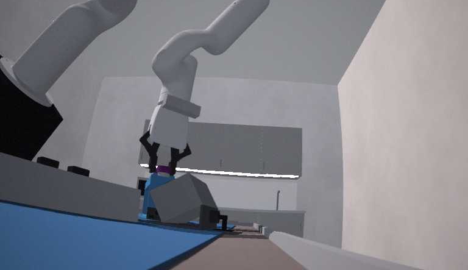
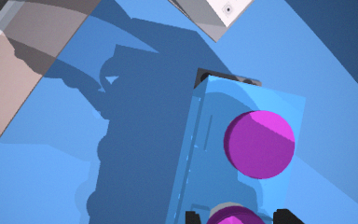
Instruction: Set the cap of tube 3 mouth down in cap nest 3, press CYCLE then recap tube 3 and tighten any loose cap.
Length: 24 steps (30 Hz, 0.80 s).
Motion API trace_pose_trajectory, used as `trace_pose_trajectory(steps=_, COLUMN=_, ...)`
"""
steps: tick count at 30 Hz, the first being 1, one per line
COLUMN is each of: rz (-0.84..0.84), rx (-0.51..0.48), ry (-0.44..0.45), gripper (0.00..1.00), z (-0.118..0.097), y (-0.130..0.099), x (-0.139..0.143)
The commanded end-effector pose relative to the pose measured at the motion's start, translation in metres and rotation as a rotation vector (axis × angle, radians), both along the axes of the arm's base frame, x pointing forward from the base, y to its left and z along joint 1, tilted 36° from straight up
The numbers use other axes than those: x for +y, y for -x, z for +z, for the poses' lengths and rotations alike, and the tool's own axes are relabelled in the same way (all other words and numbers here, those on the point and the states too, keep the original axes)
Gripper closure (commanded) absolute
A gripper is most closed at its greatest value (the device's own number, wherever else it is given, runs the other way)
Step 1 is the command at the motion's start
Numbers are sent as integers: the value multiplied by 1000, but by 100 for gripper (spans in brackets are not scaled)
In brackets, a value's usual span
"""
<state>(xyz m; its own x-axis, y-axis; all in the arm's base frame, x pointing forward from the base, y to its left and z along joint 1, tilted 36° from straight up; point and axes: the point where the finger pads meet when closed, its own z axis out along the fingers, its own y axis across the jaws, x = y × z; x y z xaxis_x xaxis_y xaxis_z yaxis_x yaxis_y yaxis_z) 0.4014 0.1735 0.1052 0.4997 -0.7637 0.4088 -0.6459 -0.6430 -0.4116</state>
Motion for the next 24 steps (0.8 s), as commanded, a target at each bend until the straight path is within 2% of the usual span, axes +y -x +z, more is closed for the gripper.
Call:
trace_pose_trajectory(steps=1, rz=-193, rx=-31, ry=-173, gripper=54, z=0, y=0, x=0)
trace_pose_trajectory(steps=2, rz=-193, rx=-31, ry=-173, gripper=54, z=0, y=0, x=0)
trace_pose_trajectory(steps=3, rz=-258, rx=-34, ry=-219, gripper=54, z=0, y=0, x=0)
trace_pose_trajectory(steps=4, rz=-260, rx=-34, ry=-222, gripper=54, z=0, y=0, x=0)
trace_pose_trajectory(steps=13, rz=-585, rx=-50, ry=-453, gripper=54, z=0, y=0, x=0)
trace_pose_trajectory(steps=16, rz=-598, rx=-52, ry=-465, gripper=54, z=0, y=0, x=0)
trace_pose_trajectory(steps=18, rz=-734, rx=-59, ry=-562, gripper=54, z=0, y=0, x=0)
trace_pose_trajectory(steps=19, rz=-734, rx=-59, ry=-562, gripper=54, z=0, y=0, x=0)
trace_pose_trajectory(steps=20, rz=-791, rx=-62, ry=-603, gripper=54, z=0, y=0, x=0)
trace_pose_trajectory(steps=24, rz=-791, rx=-62, ry=-603, gripper=54, z=0, y=0, x=0)
